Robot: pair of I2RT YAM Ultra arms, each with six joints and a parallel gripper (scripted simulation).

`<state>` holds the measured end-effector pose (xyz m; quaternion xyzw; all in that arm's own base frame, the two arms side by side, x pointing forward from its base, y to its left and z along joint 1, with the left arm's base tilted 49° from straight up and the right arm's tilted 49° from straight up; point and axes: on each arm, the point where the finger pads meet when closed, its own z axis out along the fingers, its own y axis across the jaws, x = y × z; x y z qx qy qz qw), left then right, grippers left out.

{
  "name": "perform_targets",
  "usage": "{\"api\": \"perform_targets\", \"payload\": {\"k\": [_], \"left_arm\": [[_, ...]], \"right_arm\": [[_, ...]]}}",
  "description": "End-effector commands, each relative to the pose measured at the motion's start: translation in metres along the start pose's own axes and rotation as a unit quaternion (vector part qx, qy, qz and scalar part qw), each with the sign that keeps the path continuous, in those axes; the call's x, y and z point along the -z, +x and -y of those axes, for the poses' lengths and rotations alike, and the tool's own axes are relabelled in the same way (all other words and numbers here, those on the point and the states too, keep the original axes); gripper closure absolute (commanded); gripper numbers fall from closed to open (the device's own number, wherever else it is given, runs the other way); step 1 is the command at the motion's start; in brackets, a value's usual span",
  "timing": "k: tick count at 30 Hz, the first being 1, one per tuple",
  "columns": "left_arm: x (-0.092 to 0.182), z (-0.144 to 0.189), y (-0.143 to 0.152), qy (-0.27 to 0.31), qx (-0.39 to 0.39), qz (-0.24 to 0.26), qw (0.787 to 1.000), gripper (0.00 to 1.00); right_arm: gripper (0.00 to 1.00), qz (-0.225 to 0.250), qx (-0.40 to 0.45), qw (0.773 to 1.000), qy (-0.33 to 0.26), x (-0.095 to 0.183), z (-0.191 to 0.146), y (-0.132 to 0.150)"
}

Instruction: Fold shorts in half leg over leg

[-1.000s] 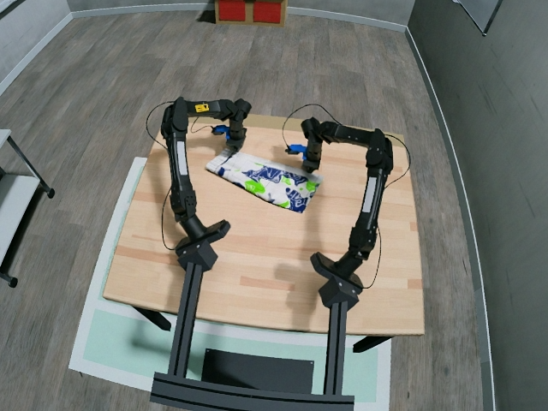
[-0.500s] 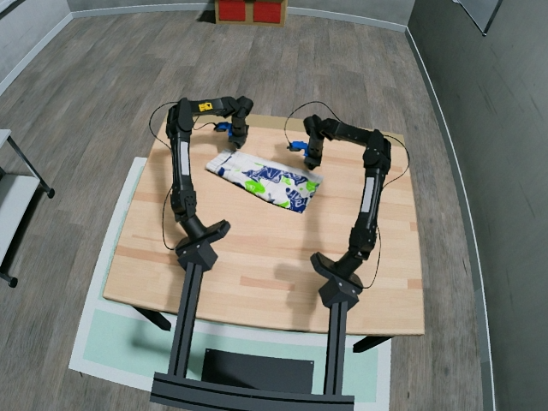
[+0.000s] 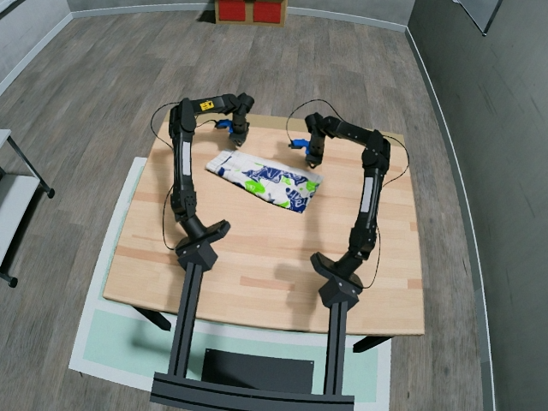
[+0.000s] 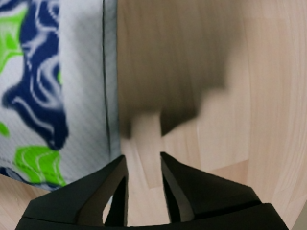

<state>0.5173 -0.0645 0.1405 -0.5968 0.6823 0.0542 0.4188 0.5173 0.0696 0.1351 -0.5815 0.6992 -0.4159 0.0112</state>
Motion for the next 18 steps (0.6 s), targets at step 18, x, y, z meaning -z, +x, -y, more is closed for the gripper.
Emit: {"api": "perform_targets", "payload": {"k": [18], "left_arm": [[0.034, 0.019, 0.004, 0.039, 0.004, -0.011, 0.999, 0.46]], "right_arm": [[0.46, 0.025, -0.005, 0.999, 0.024, 0.027, 0.015, -0.005]]}}
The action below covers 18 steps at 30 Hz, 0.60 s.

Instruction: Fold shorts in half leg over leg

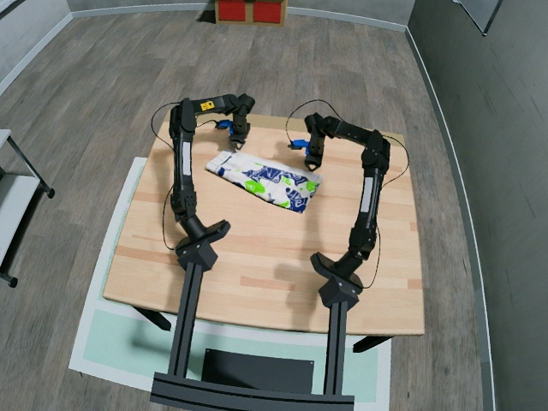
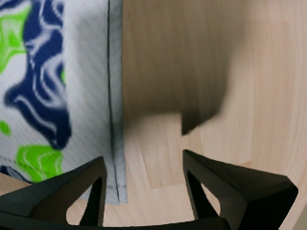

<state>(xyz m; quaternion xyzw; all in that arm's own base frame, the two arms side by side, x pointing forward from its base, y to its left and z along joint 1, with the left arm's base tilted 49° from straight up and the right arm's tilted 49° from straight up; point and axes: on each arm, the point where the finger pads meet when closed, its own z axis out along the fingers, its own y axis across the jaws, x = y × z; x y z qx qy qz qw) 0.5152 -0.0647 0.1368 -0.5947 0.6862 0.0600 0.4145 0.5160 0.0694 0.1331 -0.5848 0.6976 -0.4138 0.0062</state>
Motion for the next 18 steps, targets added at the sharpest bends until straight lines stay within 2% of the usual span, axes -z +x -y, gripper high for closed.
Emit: {"api": "perform_targets", "payload": {"k": [1, 2, 3, 18], "left_arm": [[0.036, 0.022, 0.001, 0.044, 0.010, -0.010, 0.999, 0.46], [0.029, 0.018, 0.007, 0.036, 0.003, -0.010, 0.999, 0.46], [0.036, 0.023, 0.001, 0.046, 0.012, -0.011, 0.999, 0.46], [0.038, 0.023, -0.001, 0.047, 0.013, -0.012, 0.999, 0.46]], "right_arm": [[0.46, 0.026, -0.010, 0.999, 0.028, 0.028, 0.017, -0.005], [0.46, 0.017, -0.008, 1.000, 0.015, 0.015, 0.009, -0.004], [0.46, 0.026, -0.015, 0.999, 0.030, 0.027, 0.017, -0.005], [0.46, 0.023, -0.020, 0.999, 0.028, 0.023, 0.019, 0.000]]}}
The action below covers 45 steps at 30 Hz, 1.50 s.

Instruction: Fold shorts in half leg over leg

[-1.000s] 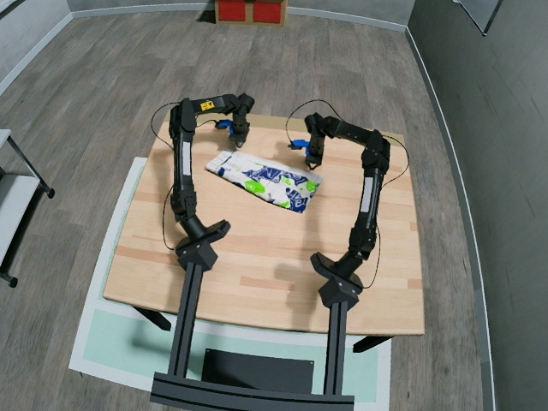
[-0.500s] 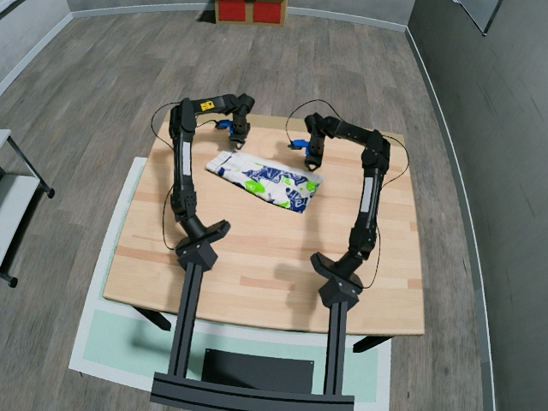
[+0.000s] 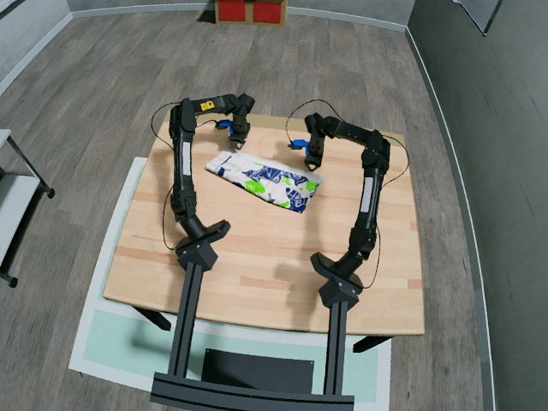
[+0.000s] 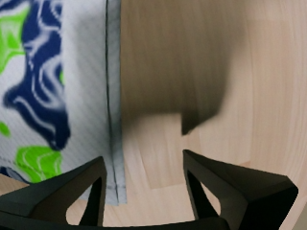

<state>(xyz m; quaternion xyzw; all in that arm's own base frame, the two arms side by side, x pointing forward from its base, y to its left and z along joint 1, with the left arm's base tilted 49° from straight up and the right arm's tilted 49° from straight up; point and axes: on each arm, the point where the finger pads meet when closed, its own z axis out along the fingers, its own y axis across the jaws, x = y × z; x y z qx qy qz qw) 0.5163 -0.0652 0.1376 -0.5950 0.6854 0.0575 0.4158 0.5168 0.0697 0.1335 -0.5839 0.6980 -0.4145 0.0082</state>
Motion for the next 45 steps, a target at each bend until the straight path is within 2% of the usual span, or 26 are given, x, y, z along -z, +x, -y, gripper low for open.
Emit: {"api": "perform_targets", "payload": {"k": [1, 3, 4, 6, 31, 39, 45], "left_arm": [[0.037, 0.022, -0.001, 0.045, 0.011, -0.012, 0.999, 0.46], [0.037, 0.022, -0.002, 0.045, 0.012, -0.011, 0.999, 0.46], [0.033, 0.006, 0.002, 0.028, 0.000, -0.006, 1.000, 0.46], [0.036, 0.002, 0.001, 0.026, -0.003, -0.006, 1.000, 0.46], [0.090, -0.050, -0.012, 0.026, -0.001, -0.004, 1.000, 0.46], [0.103, -0.064, -0.015, 0.024, -0.002, -0.003, 1.000, 0.46], [0.109, -0.057, -0.019, 0.033, 0.009, -0.006, 0.999, 0.46]], "right_arm": [[0.46, 0.016, -0.012, 1.000, 0.017, 0.016, 0.012, 0.000], [0.46, 0.020, -0.018, 0.999, 0.024, 0.022, 0.017, 0.002], [0.46, 0.019, -0.001, 1.000, 0.012, 0.026, 0.000, -0.006], [0.46, 0.012, -0.001, 1.000, 0.014, 0.029, -0.002, -0.004], [0.46, 0.020, -0.001, 1.000, 0.020, 0.092, -0.052, -0.014], [0.46, 0.020, 0.000, 1.000, 0.020, 0.106, -0.065, -0.015], [0.46, 0.028, -0.009, 0.999, 0.024, 0.113, -0.060, -0.017]]}}
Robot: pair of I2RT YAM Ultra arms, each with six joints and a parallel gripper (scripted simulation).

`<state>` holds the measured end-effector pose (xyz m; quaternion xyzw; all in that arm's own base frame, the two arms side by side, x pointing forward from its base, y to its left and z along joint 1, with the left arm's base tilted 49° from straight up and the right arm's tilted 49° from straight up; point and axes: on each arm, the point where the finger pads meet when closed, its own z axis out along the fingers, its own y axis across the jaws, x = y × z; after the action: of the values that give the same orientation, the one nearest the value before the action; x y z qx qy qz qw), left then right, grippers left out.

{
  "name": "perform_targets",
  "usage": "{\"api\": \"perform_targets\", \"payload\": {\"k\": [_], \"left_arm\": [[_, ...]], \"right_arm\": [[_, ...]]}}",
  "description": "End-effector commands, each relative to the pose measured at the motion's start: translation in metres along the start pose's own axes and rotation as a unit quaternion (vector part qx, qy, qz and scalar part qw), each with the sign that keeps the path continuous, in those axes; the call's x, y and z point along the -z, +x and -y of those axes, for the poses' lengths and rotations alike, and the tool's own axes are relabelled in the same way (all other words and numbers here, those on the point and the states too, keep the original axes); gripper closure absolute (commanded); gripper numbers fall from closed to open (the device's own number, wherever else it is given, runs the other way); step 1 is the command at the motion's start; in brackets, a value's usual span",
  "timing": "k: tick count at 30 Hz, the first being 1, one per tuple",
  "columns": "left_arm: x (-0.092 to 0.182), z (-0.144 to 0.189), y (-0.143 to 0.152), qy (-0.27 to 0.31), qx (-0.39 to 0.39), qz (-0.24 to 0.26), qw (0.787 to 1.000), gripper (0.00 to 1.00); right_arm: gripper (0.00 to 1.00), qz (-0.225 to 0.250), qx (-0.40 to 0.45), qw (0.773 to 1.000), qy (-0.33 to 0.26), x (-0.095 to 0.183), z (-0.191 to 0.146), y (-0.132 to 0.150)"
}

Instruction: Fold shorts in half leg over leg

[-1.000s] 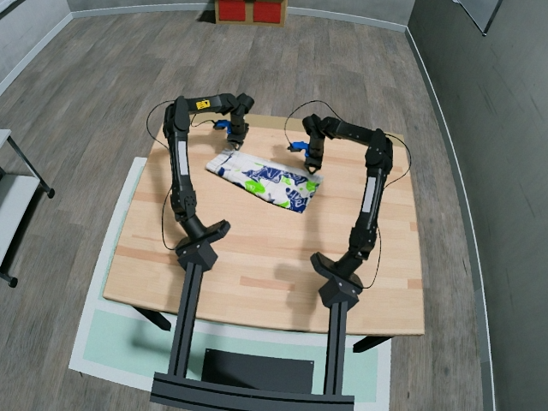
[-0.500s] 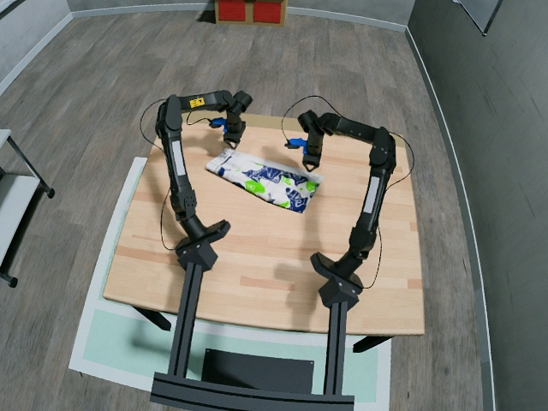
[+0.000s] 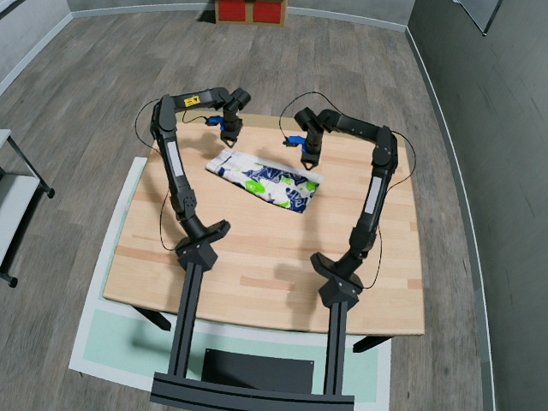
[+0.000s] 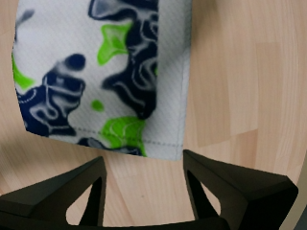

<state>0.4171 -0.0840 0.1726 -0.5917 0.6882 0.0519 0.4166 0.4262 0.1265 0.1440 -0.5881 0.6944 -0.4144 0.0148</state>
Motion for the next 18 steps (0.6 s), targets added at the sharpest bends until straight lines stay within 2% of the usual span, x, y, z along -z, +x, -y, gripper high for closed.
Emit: {"api": "perform_targets", "payload": {"k": [1, 6, 7, 14, 17, 18], "left_arm": [[0.026, 0.009, -0.005, 0.027, 0.011, -0.002, 1.000, 0.46], [0.024, 0.007, -0.004, 0.024, 0.006, -0.001, 1.000, 0.46], [0.016, 0.001, 0.002, 0.013, -0.004, 0.003, 1.000, 0.46], [0.018, 0.002, 0.000, 0.016, -0.002, 0.001, 1.000, 0.46], [0.017, 0.007, -0.004, 0.026, -0.003, -0.018, 0.999, 0.46], [0.011, 0.008, -0.012, 0.022, 0.001, -0.020, 1.000, 0.46]], "right_arm": [[0.46, 0.022, -0.012, 1.000, 0.019, 0.028, 0.006, -0.004], [0.46, 0.022, -0.011, 0.999, 0.020, 0.029, 0.006, -0.004], [0.46, 0.017, -0.007, 1.000, 0.016, 0.025, 0.003, -0.004], [0.46, 0.021, -0.011, 1.000, 0.020, 0.029, 0.006, -0.004], [0.46, 0.038, -0.049, 0.998, 0.017, 0.023, 0.007, -0.005], [0.46, 0.033, -0.078, 0.996, 0.007, 0.009, 0.013, 0.010]]}}
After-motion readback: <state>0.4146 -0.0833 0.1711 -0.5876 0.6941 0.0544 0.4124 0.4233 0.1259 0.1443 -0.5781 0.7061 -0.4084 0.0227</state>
